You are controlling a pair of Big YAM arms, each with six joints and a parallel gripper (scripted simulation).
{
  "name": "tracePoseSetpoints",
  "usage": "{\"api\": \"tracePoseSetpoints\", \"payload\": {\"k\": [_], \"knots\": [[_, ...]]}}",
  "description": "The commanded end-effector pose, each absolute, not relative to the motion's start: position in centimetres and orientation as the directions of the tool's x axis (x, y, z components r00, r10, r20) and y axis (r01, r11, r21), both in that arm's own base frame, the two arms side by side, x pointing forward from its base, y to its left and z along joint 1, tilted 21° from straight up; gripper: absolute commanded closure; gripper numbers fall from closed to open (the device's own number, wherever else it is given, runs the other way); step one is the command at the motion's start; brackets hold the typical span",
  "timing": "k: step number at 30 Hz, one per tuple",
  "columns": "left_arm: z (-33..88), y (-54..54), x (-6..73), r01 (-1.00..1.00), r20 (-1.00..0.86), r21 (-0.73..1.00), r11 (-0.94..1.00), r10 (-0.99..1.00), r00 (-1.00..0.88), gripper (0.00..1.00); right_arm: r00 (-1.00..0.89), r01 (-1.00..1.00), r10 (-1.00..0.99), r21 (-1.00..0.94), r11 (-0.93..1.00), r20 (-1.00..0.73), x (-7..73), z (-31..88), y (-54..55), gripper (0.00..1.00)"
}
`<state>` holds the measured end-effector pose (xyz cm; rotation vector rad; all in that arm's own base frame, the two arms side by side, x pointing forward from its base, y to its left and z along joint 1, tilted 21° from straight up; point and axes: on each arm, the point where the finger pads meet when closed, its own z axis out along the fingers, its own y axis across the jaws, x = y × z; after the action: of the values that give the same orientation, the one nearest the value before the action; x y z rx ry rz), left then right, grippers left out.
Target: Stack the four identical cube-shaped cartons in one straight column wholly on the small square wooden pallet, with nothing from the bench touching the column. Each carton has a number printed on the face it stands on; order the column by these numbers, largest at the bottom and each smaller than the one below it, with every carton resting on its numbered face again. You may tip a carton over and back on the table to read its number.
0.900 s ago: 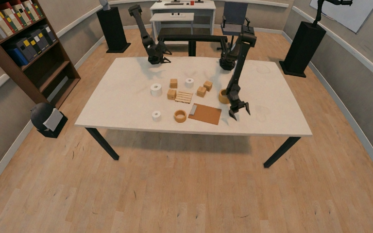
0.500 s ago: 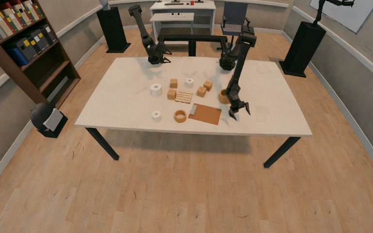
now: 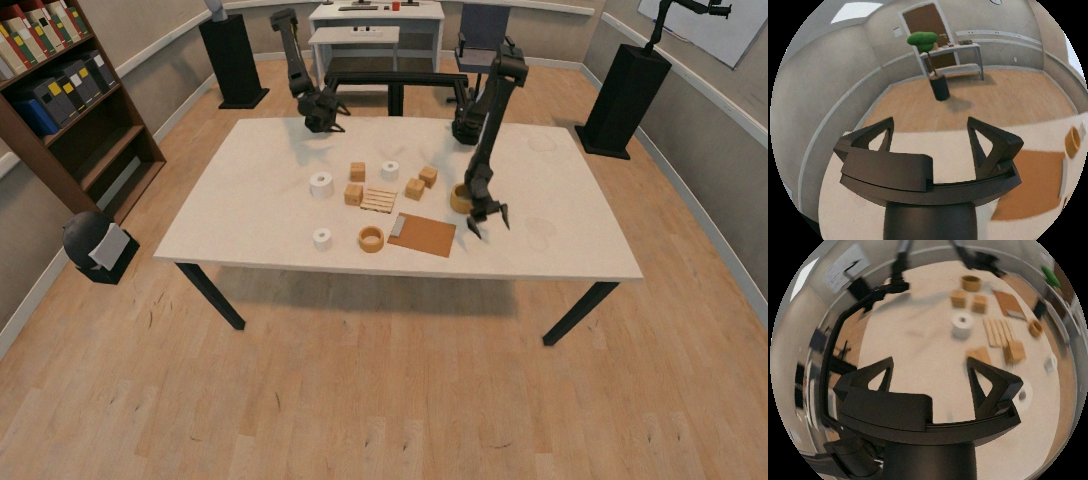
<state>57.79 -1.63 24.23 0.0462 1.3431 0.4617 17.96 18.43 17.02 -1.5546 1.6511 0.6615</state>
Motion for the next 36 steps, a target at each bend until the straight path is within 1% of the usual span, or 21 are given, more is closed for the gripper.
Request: {"api": "tracePoseSetpoints", "payload": {"k": [1,5,7,8,12,18,22,24,30,36], "knots": [[23.1,-4.5,54.1,-0.195,-0.939,0.311,0.930,0.333,0.088,0.00,-0.062,-0.936,-0.543,-0.140,0.322,-0.837,21.5,21.5,15.9,0.00],[20.6,-7.0,49.2,-0.071,-0.939,0.345,0.936,0.345,-0.012,0.00,-0.178,-0.832,-0.475,-0.125,0.540,-0.862,25.4,24.1,12.4,0.00],[20.6,-7.0,49.2,-0.071,-0.939,0.345,0.936,0.345,-0.012,0.00,-0.178,-0.832,-0.475,-0.125,0.540,-0.862,25.4,24.1,12.4,0.00],[20.1,-7.5,48.2,-0.047,-0.937,0.348,0.936,0.346,-0.036,0.00,-0.218,-0.805,-0.449,-0.100,0.585,-0.867,26.3,24.4,11.7,0.00],[17.6,-10.1,43.2,0.083,-0.922,0.355,0.931,0.364,-0.135,0.00,-0.294,-0.656,-0.355,-0.083,0.750,-0.887,29.9,27.0,8.3,0.00],[14.4,-13.4,36.6,0.246,-0.882,0.333,0.910,0.394,-0.261,0.00,-0.350,-0.427,-0.229,-0.063,0.902,-0.908,34.6,30.4,4.3,0.00],[13.1,-15.9,32.7,0.344,-0.850,0.303,0.889,0.415,-0.324,0.00,-0.367,-0.258,-0.153,-0.058,0.964,-0.917,37.7,32.5,1.5,0.00],[13.1,-15.9,32.7,0.344,-0.850,0.303,0.889,0.415,-0.324,0.00,-0.367,-0.258,-0.153,-0.058,0.964,-0.917,37.7,32.5,1.5,0.00],[11.2,-18.1,28.5,0.440,-0.804,0.270,0.857,0.452,-0.386,0.00,-0.373,-0.104,-0.090,-0.055,0.993,-0.924,40.5,34.3,-0.7,0.00],[10.1,-19.9,25.9,0.508,-0.762,0.256,0.823,0.495,-0.418,0.00,-0.374,0.001,-0.056,-0.061,0.998,-0.926,42.2,35.4,-2.6,0.00]]}}
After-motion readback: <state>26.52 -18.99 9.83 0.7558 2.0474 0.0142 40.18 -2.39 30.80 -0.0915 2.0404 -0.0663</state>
